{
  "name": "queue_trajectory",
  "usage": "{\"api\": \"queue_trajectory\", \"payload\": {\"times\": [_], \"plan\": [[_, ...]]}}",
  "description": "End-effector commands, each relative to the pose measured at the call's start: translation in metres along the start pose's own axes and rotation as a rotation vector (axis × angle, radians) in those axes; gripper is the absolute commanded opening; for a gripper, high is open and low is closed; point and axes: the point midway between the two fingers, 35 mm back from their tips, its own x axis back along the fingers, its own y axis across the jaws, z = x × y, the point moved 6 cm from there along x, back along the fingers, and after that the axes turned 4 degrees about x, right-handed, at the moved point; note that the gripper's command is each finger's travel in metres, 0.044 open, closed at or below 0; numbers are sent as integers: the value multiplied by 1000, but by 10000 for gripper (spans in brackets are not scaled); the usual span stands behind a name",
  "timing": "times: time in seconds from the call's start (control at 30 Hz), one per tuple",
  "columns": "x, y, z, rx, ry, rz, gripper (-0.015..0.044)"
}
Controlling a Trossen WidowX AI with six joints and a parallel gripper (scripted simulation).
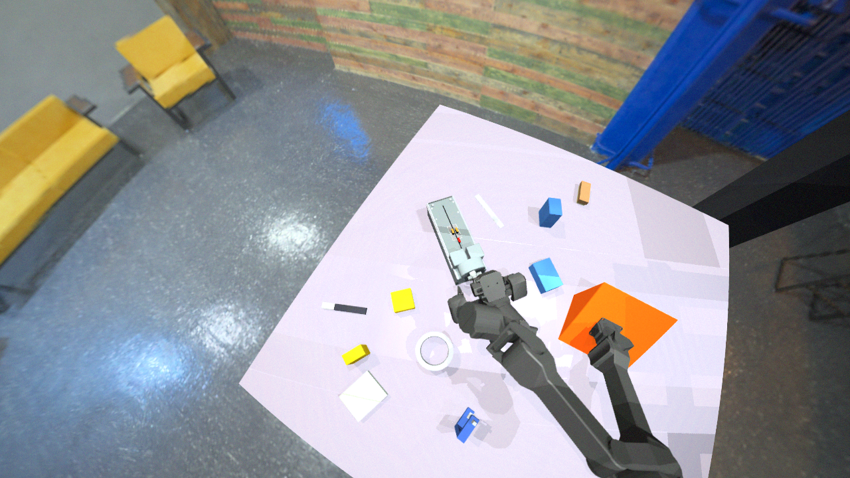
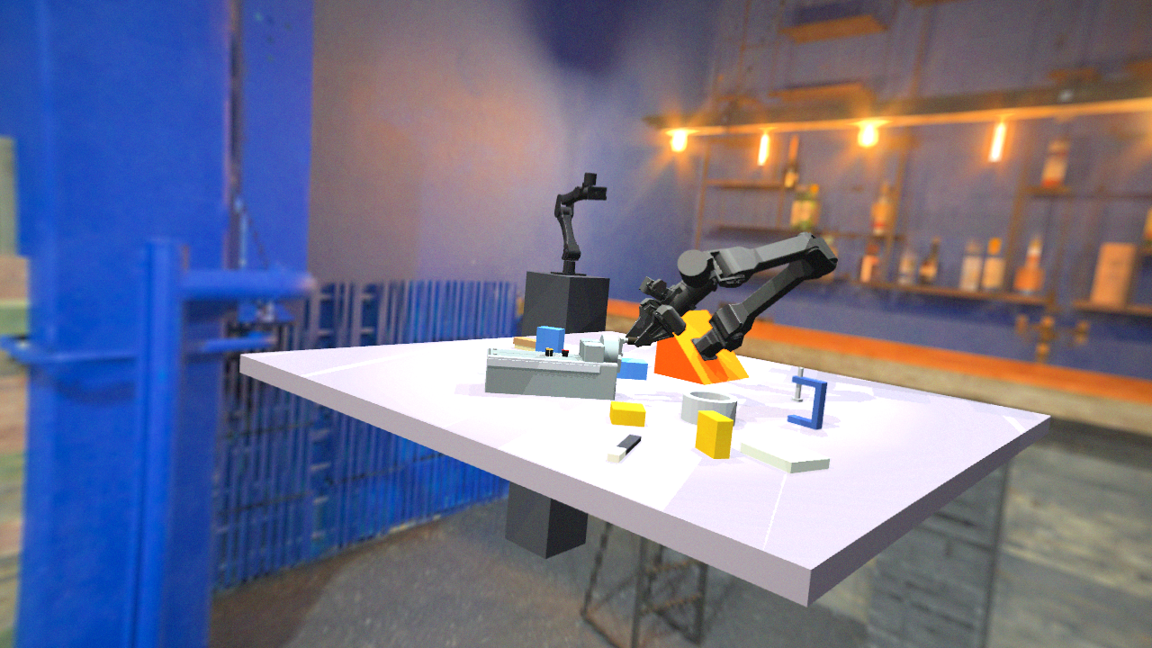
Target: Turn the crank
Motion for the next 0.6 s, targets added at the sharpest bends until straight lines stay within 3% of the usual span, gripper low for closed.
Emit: {"api": "queue_trajectory", "payload": {"times": [0.0,0.37,0.57], "plan": [[-5,-1,5,-5,0,7,440],[-15,-1,16,-6,0,5,440],[-15,-1,16,-6,0,5,282]]}}
